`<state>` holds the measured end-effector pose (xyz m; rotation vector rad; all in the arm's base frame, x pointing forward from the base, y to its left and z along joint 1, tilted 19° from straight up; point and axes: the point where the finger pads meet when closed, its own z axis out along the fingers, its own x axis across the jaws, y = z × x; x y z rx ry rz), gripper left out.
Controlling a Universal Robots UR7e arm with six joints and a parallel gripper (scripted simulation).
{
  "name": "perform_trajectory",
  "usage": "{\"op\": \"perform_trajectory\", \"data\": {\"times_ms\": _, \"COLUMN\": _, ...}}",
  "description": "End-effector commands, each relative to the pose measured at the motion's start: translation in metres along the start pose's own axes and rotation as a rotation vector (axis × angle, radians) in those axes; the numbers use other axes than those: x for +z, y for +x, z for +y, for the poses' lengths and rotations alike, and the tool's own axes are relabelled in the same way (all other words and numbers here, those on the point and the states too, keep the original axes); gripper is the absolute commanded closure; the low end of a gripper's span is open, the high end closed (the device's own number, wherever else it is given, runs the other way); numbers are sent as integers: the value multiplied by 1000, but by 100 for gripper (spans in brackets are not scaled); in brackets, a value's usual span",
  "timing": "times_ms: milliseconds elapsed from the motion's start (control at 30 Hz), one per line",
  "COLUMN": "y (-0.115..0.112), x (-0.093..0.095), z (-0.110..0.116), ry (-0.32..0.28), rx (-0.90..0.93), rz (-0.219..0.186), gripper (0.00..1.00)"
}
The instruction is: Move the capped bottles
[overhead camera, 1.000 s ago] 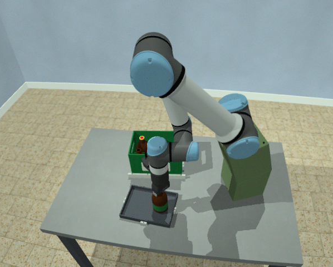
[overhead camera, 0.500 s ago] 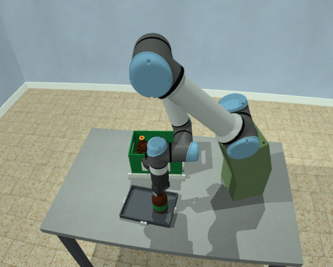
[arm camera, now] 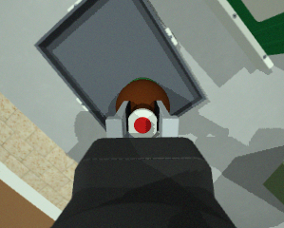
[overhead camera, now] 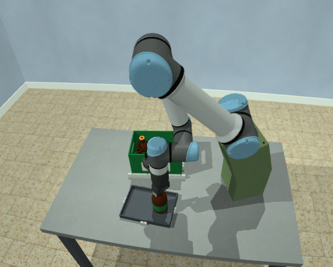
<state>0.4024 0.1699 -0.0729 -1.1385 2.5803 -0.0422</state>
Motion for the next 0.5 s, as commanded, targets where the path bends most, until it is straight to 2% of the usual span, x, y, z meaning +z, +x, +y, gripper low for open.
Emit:
{"op": "perform_trajectory", "data": {"times_ms": 0, "y": -1, "x": 0, "z": 0, "ry": 1, "rx": 0, "rz": -1, "gripper": 100}}
{"op": "perform_trajectory", "data": {"times_ms": 467, "y": -2, "x": 0, "z": -1, "ry": 3, "rx": -1, "rz": -3, "gripper": 100}}
